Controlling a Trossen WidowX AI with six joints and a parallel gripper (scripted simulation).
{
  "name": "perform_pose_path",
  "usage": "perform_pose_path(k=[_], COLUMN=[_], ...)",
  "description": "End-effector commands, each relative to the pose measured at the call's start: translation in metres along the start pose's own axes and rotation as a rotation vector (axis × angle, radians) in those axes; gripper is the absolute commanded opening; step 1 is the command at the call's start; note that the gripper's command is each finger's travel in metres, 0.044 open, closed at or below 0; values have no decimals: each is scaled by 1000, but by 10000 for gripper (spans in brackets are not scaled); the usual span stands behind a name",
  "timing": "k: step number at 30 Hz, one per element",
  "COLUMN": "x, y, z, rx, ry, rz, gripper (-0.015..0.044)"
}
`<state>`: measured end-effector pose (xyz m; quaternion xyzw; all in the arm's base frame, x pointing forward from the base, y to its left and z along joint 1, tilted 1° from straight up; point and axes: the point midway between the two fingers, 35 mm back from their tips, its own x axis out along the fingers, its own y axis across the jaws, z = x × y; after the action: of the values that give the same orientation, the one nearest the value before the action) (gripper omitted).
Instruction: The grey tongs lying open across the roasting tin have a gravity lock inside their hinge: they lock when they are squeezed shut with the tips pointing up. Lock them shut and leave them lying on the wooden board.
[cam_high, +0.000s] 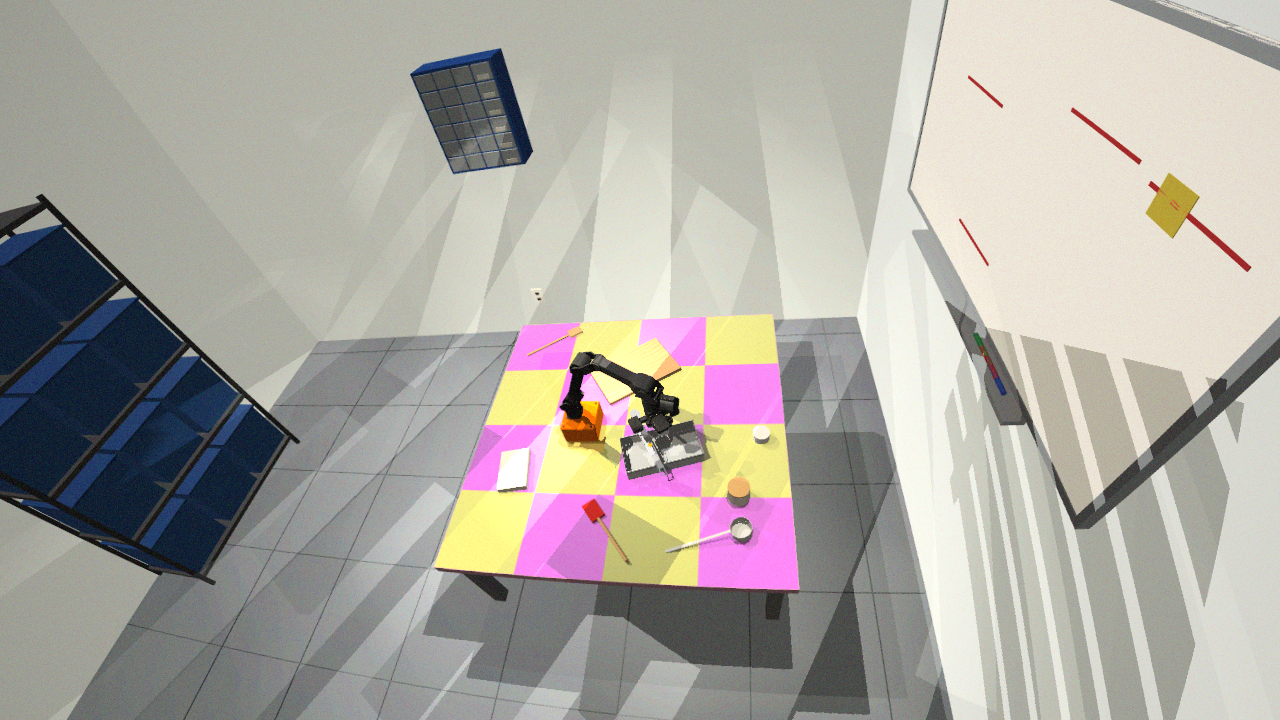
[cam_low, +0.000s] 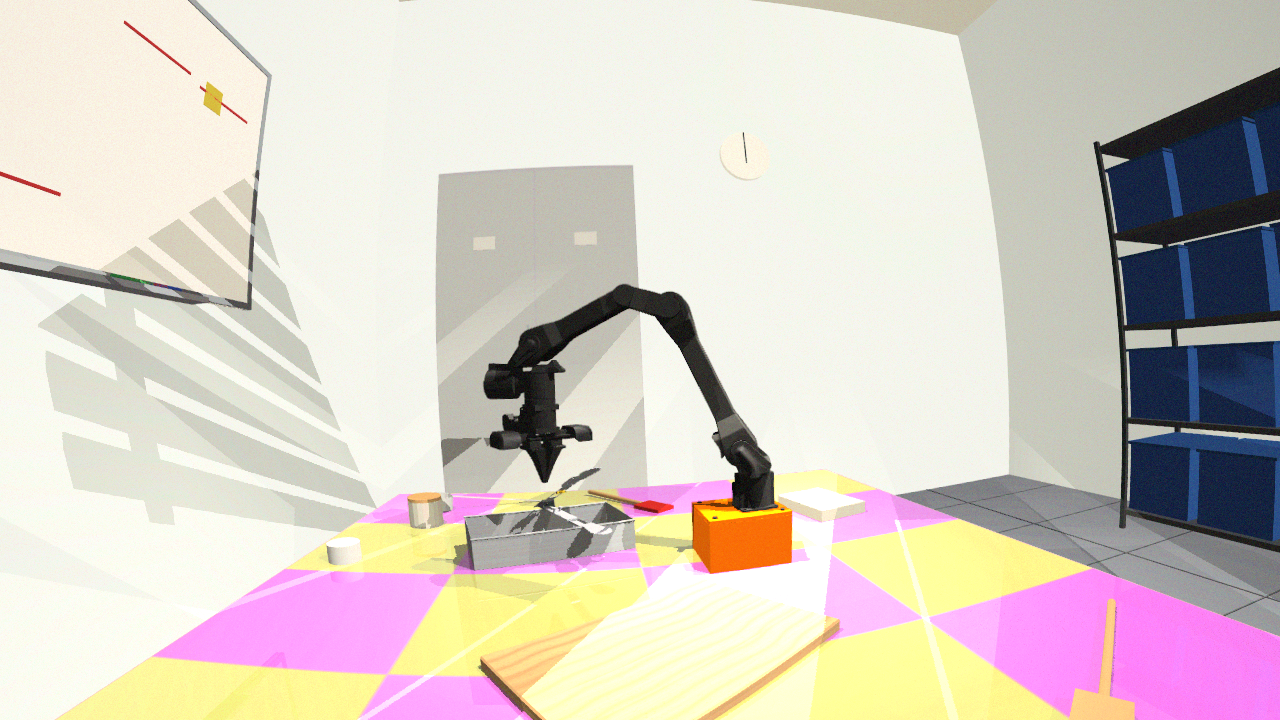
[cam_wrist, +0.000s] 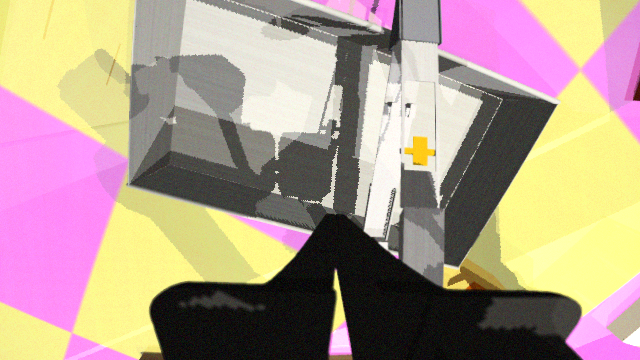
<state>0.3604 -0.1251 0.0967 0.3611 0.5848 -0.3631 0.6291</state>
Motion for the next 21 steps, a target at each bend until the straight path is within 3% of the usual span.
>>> perform_pose_path(k=[1,21], x=[4,36], y=[0,1], z=[0,0], rx=[-4,-4], ry=[9,9], rz=[-1,-1], gripper=[-150,-150])
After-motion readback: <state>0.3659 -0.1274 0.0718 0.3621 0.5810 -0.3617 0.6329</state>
